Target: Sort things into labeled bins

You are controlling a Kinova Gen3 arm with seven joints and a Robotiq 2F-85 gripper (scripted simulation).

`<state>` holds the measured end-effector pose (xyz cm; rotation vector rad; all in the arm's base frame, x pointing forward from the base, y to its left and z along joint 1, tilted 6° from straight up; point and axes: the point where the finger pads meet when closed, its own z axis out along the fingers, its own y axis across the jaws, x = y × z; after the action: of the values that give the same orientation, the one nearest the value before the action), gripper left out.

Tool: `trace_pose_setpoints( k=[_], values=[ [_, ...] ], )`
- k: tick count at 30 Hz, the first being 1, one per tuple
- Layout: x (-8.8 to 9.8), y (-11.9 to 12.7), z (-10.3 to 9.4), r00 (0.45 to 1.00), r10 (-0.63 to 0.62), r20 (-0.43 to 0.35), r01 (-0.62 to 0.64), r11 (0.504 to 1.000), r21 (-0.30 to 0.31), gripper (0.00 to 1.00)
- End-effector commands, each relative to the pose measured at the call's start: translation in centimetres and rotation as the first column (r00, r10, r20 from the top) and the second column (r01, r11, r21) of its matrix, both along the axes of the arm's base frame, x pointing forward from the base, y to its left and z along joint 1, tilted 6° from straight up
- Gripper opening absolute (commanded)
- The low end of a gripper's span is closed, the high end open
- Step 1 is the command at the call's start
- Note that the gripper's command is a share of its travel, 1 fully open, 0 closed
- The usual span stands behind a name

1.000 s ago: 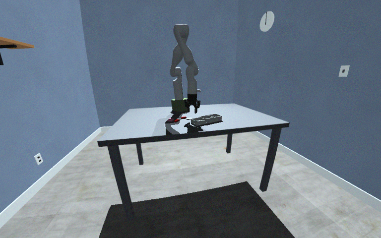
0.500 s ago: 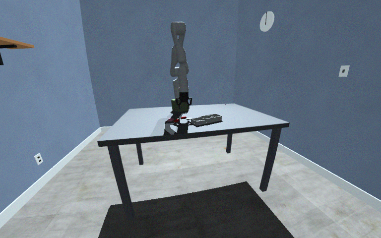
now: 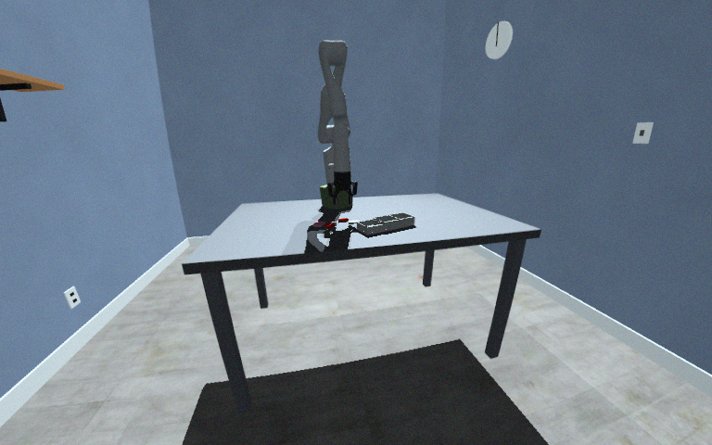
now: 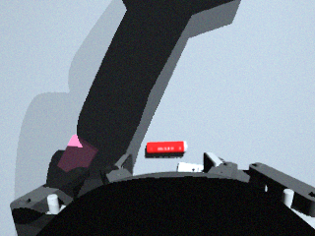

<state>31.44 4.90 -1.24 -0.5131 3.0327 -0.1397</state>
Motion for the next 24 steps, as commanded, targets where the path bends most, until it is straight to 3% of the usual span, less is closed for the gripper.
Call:
trace_pose_setpoints(
  k=[1,22,24],
  values=[
    [-0.03,-0.05,0.07,1.0,0.001,0.002,-0.001,1.0,-0.001,0.7],
    [-0.09,0.04,0.05,1.0,0.001,0.002,-0.001,1.0,-0.001,0.7],
    [-0.27,0.01,-0.84,1.0,0.0,-0.002,0.0,1.0,0.001,0.7]
  ],
)
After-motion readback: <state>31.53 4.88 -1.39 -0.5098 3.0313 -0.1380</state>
